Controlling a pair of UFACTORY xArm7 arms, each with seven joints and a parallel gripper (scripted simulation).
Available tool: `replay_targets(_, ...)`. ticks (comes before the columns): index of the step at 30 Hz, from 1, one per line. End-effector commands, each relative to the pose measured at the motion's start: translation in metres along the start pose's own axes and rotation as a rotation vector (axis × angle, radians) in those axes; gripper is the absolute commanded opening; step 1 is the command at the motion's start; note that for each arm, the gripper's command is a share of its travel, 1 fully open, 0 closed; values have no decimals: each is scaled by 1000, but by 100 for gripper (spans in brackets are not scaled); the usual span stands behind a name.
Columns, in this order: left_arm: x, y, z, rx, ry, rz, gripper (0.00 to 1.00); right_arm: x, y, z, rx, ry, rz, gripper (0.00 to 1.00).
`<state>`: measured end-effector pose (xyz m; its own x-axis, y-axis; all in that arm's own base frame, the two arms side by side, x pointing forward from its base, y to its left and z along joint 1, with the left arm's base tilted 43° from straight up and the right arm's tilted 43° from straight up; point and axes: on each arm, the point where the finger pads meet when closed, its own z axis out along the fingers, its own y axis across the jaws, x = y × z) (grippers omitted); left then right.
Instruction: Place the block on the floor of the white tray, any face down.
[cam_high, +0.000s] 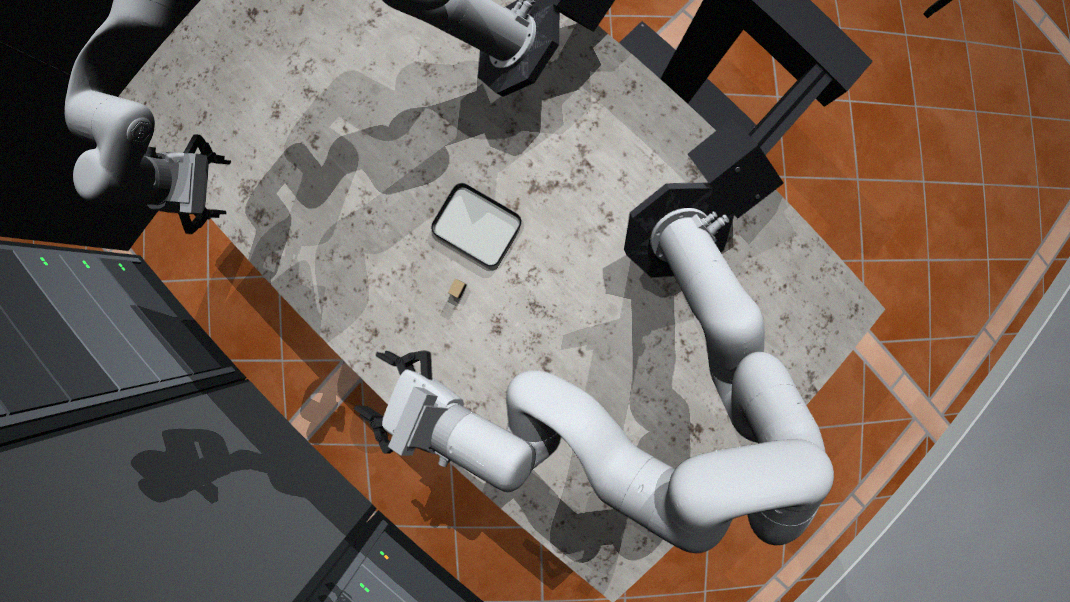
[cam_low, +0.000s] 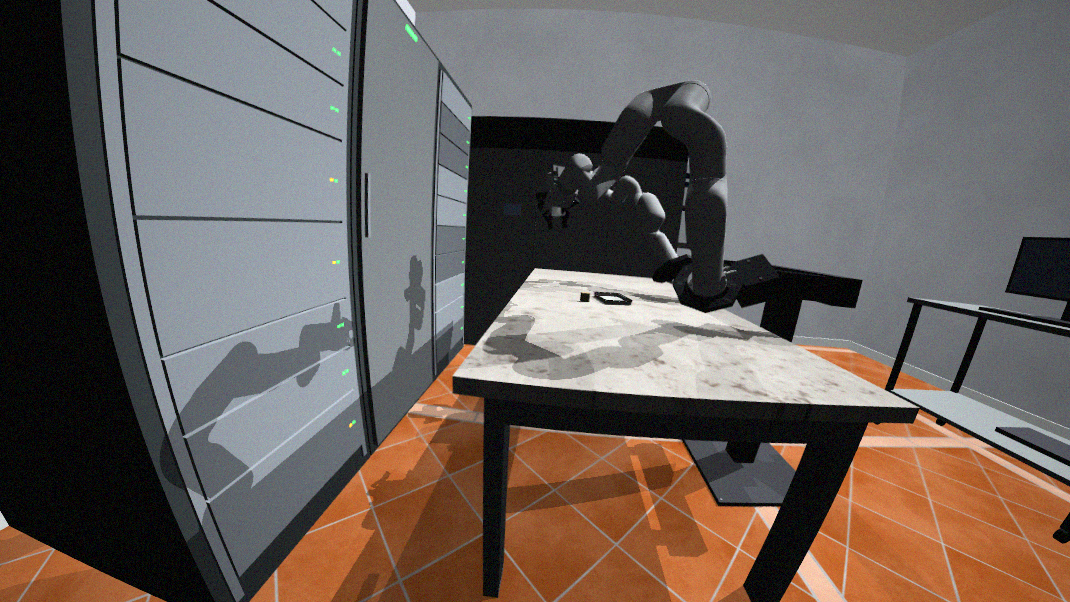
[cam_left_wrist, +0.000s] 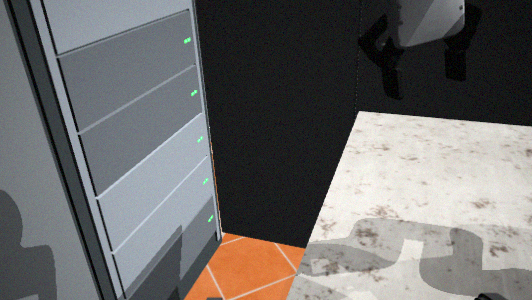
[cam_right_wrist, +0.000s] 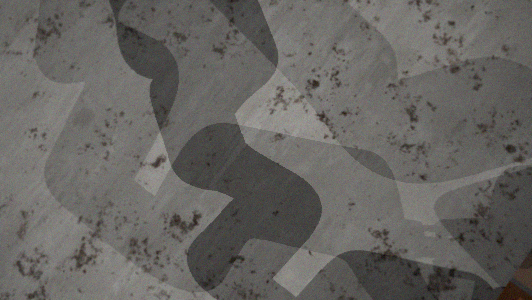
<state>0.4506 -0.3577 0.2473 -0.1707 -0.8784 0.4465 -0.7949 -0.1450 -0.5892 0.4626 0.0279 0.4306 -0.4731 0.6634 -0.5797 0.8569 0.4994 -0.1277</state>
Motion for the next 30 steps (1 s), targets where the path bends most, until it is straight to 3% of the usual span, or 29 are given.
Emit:
replay_targets(1,1,-14,-16,4,-36,-51,100,0,1,-2,-4,-1,0,100)
replay_targets(11,-2,-41,-58,18,-94,-200,100,0,1,-2,-4,-1,0,100)
replay_targets(14,-2,-41,-58,18,-94,-200,100,0,1,-2,-4,-1,0,100)
replay_targets(18,-4,-54,-88,25,-125,-301,100,0,1,-2,-4,-1,0,100)
replay_targets(30,-9,-69,-150,29,-173,-495,100,0,1,-2,-4,-1,0,100)
